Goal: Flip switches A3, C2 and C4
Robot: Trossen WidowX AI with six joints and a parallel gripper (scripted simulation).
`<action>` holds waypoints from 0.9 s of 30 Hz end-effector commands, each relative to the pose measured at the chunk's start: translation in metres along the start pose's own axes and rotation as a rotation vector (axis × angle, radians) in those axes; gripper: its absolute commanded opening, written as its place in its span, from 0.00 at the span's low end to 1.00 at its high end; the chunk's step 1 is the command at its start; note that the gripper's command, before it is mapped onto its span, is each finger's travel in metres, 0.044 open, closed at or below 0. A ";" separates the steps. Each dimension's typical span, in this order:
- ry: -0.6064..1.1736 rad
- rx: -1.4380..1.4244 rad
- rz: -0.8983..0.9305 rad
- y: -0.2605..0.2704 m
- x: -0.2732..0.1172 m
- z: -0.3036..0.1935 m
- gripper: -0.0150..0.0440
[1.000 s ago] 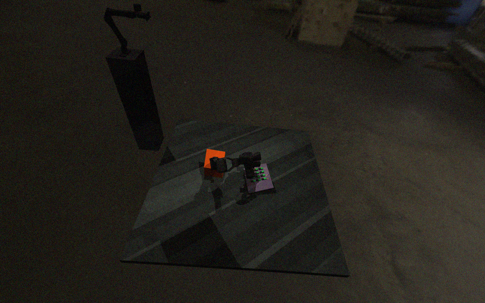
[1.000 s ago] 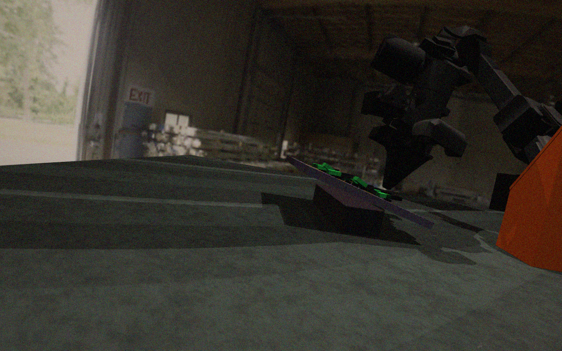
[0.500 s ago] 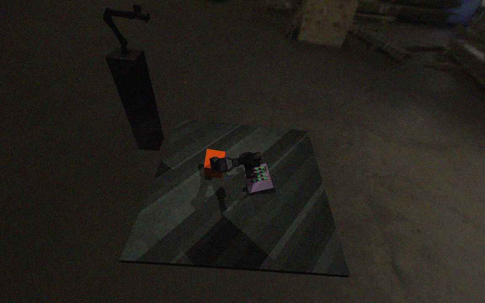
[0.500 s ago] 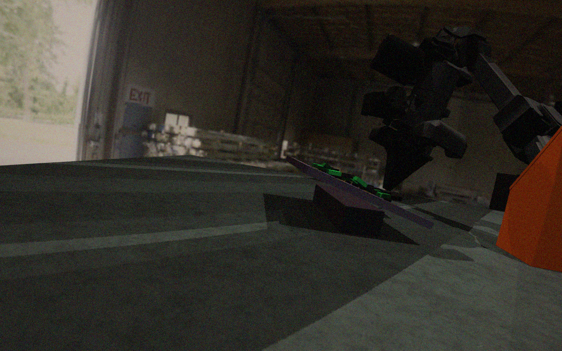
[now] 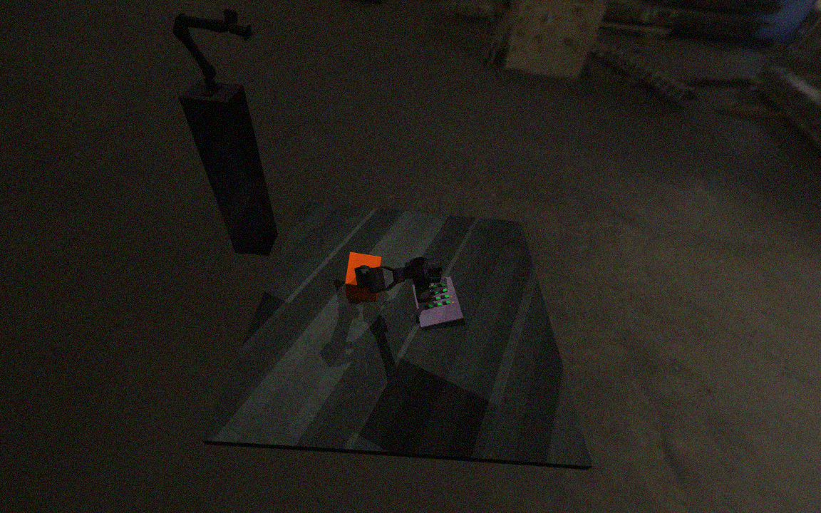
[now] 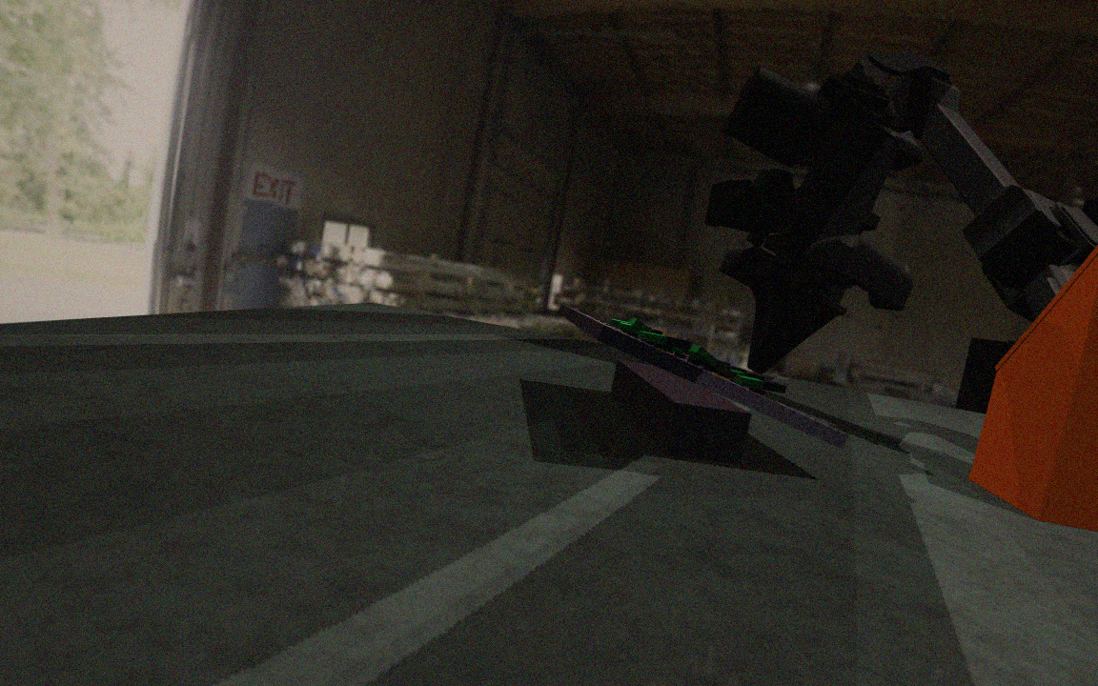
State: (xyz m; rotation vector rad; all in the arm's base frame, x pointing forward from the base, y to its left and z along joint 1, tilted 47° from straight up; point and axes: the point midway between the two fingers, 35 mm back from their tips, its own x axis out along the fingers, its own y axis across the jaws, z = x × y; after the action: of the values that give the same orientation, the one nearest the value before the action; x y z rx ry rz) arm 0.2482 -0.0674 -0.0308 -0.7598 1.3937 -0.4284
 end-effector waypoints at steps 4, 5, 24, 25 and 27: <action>0.001 -0.004 -0.003 0.000 0.001 0.000 0.25; 0.001 -0.004 -0.003 0.000 0.002 0.000 0.25; 0.001 -0.004 -0.003 0.000 0.004 0.000 0.25; 0.001 -0.004 -0.003 0.000 0.004 0.000 0.25; 0.001 -0.004 -0.003 0.000 0.004 0.000 0.25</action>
State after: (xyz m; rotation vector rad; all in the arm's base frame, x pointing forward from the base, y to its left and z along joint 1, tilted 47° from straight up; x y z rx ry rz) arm 0.2486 -0.0699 -0.0330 -0.7604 1.3933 -0.4289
